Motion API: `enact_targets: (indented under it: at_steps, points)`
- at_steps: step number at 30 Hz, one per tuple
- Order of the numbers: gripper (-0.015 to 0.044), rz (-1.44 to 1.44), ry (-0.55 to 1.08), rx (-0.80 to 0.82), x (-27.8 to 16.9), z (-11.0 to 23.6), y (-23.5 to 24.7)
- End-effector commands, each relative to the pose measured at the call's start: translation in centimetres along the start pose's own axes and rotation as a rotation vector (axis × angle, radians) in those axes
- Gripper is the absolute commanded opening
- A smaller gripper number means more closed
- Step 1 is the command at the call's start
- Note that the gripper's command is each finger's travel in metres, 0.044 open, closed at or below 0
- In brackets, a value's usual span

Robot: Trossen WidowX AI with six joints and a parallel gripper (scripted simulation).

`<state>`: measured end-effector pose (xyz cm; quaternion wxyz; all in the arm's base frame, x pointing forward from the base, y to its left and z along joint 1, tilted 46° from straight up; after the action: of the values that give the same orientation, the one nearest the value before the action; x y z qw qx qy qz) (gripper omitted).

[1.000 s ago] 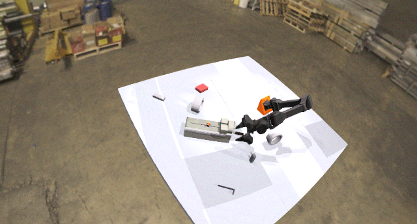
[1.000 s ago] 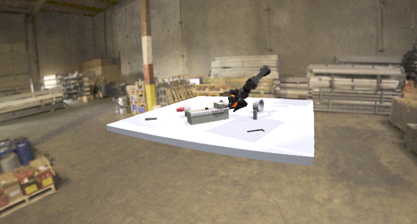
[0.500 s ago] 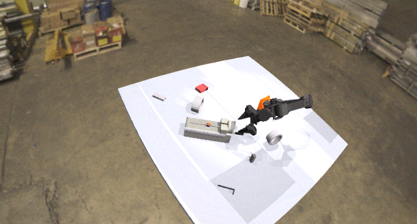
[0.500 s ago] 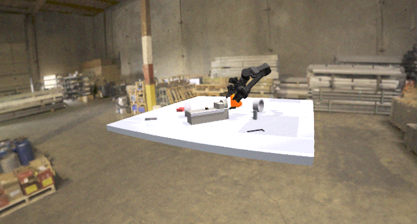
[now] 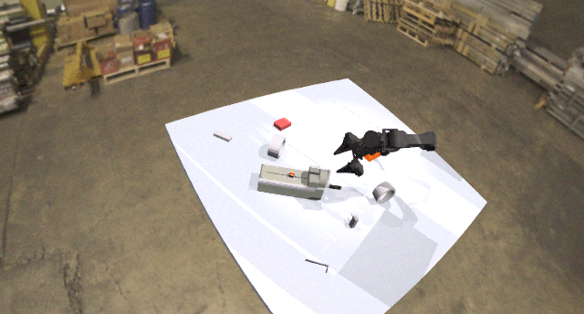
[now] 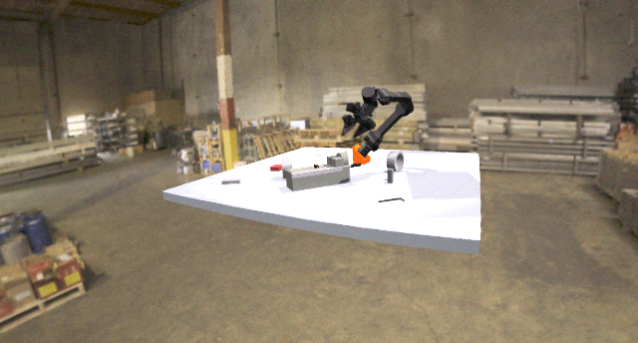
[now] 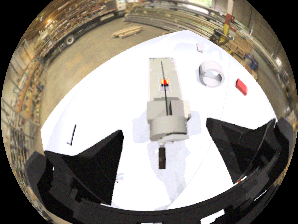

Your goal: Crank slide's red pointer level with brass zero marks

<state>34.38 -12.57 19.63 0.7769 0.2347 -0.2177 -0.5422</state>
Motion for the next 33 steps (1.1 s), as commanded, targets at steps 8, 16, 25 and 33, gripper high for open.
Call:
enact_targets:
  at_steps: [8,16,25,33]
  points:
    - [0.044,0.25,0.082,0.155,5.3,-4.5,-2.0]
    - [0.044,0.446,0.084,0.307,9.0,-7.3,-4.7]
    - [0.044,0.532,0.067,0.377,9.6,-9.5,-6.4]
    - [0.044,0.531,0.067,0.379,7.2,-11.9,-6.8]
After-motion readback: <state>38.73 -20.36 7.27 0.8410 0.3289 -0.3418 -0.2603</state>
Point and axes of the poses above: the point midway between the two fingers, 35 mm back from their tips, its own z axis back along the fingers, its own y axis across the jaws, x = y × z, the point moved 2 cm from there along z, back along the fingers, and after that the axes turned 11 degrees about -z, right-handed, at the moved point
